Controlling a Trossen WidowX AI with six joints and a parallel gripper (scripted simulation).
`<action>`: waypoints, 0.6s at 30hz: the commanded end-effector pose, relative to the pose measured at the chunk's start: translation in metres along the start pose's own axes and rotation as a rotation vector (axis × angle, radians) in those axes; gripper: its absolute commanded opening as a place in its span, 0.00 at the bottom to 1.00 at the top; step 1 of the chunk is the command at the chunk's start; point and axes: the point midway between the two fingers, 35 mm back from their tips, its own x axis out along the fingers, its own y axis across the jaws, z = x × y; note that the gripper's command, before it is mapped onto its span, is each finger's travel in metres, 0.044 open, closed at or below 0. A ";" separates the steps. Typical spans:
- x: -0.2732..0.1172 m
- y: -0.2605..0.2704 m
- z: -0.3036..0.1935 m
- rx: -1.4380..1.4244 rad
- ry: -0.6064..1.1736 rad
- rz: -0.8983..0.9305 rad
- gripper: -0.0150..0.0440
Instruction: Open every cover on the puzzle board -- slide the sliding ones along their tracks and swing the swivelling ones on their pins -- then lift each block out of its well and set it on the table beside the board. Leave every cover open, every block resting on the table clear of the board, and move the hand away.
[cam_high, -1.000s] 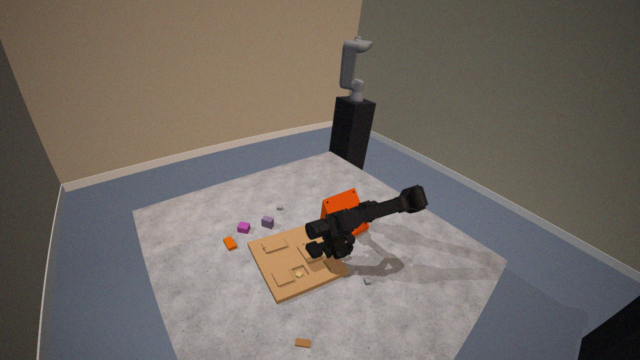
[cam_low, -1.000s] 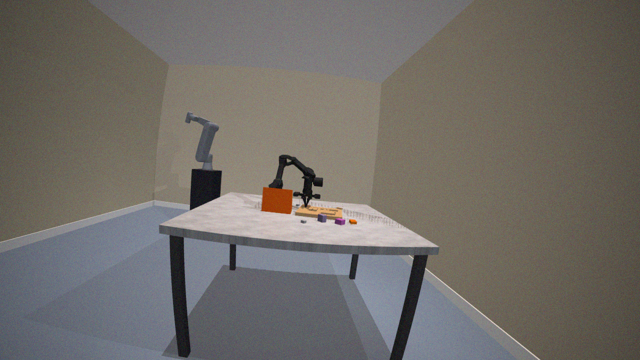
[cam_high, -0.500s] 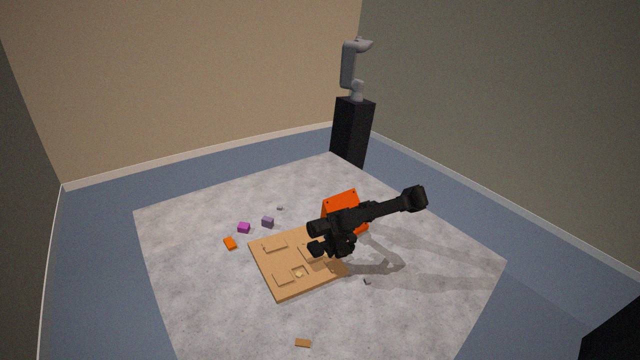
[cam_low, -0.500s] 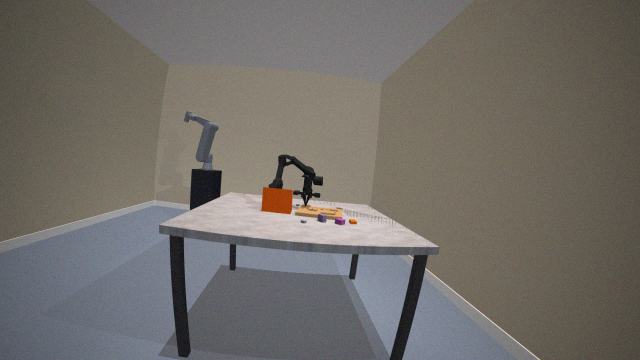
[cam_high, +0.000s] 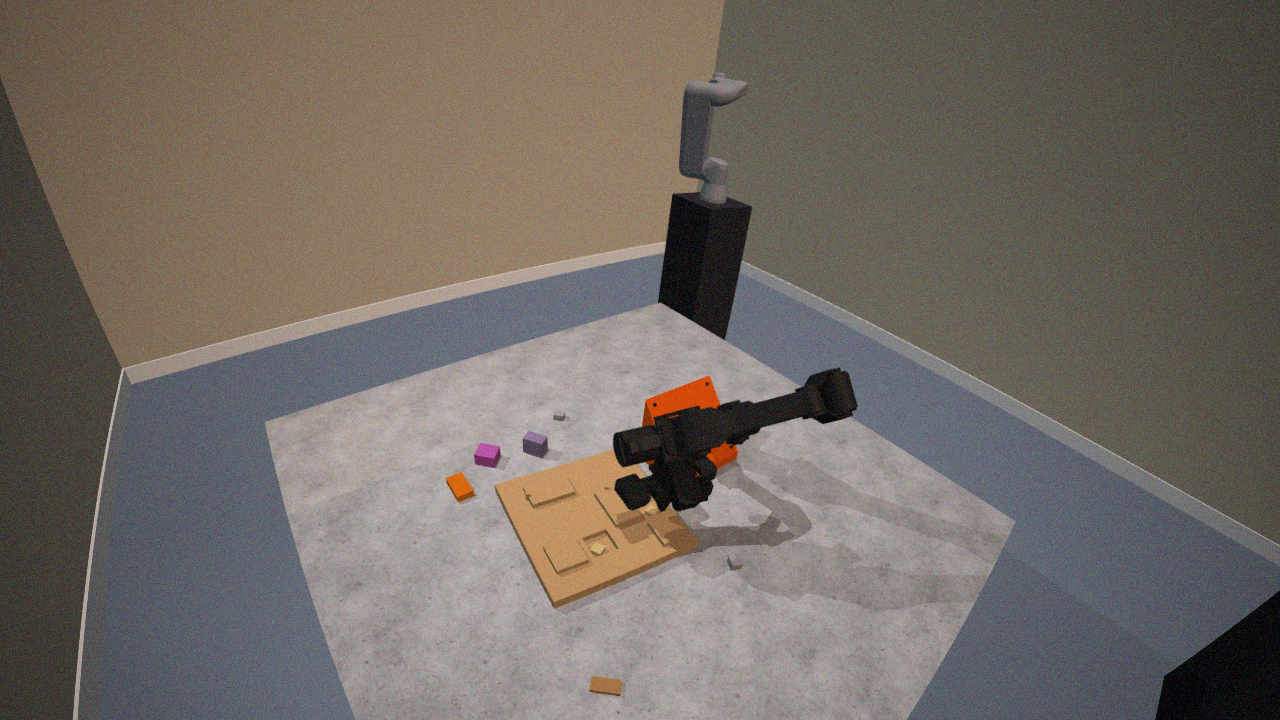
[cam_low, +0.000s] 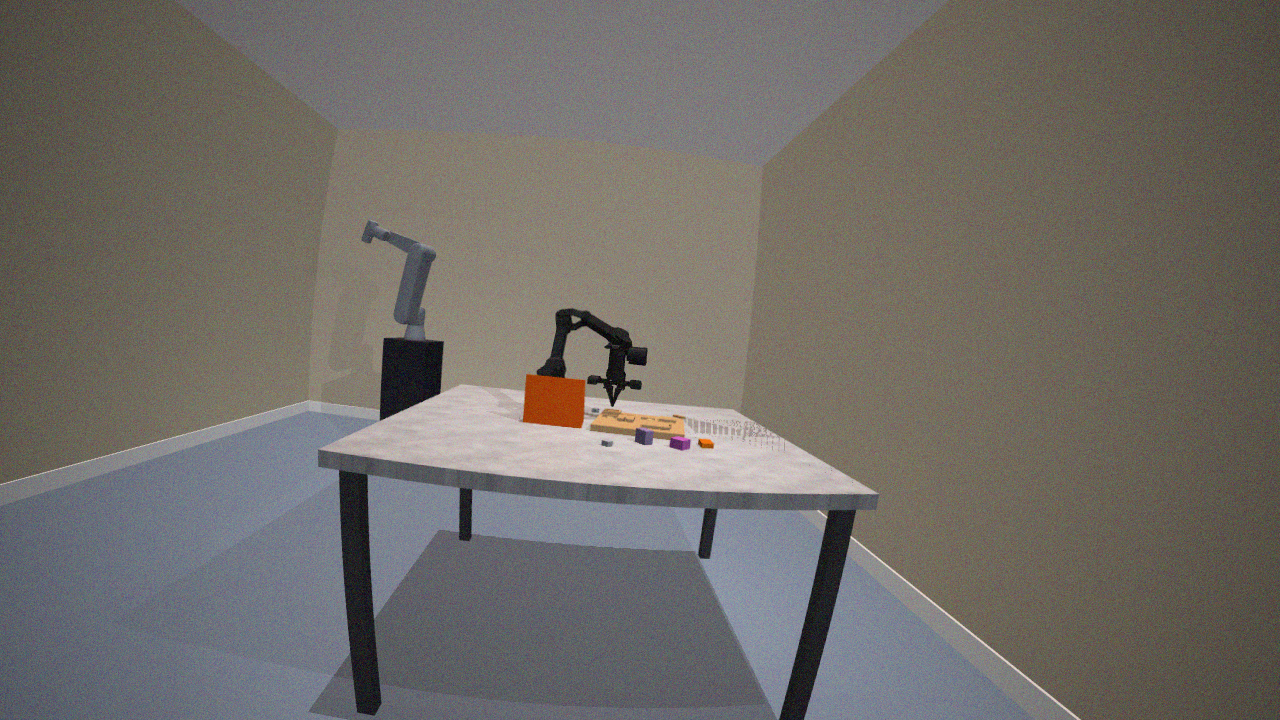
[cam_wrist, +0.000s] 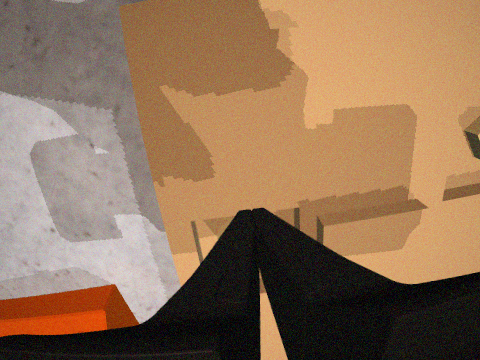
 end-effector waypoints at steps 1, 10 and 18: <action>-0.006 -0.001 0.001 -0.005 0.002 -0.003 0.25; -0.018 0.000 0.002 -0.005 0.001 -0.003 0.25; -0.021 -0.018 -0.002 -0.002 -0.002 -0.001 0.25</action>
